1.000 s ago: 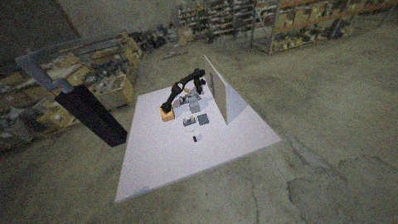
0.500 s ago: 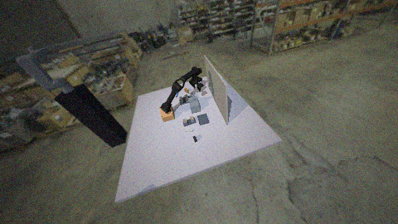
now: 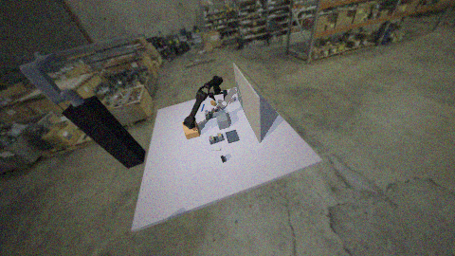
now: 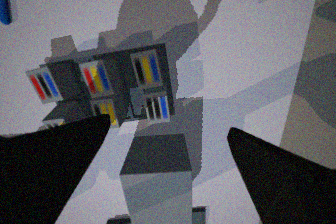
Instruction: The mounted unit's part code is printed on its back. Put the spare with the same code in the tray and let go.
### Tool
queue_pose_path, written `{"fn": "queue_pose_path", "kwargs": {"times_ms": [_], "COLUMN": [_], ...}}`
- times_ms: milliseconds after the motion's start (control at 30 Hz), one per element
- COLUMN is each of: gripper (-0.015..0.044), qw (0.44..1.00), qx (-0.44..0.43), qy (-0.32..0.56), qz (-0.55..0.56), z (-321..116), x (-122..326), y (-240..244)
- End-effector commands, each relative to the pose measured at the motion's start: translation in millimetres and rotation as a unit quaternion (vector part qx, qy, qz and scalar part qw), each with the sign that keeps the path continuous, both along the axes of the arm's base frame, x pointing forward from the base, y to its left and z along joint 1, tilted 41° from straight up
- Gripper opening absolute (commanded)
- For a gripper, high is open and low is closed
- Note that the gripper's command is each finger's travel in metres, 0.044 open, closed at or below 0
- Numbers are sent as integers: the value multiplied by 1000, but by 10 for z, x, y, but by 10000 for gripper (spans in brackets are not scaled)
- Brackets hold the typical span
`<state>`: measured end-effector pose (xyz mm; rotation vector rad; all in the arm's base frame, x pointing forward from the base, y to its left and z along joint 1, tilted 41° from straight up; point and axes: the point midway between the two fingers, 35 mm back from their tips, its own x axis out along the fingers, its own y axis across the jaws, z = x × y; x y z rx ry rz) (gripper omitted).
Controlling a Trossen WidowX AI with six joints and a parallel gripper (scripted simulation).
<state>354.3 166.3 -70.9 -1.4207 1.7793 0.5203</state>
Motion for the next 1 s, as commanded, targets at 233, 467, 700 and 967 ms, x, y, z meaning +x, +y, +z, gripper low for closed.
{"fn": "queue_pose_path", "kwargs": {"times_ms": [233, 467, 700, 967], "gripper": [440, 309, 300, 300], "qw": [988, 988, 988, 988], "qx": [8, 7, 7, 7], "qy": [101, 101, 101, 101], "qz": [115, 115, 115, 115], "z": [-375, -610, -684, -700], "x": [-197, -216, -227, -244], "y": [172, -18, -83, -106]}}
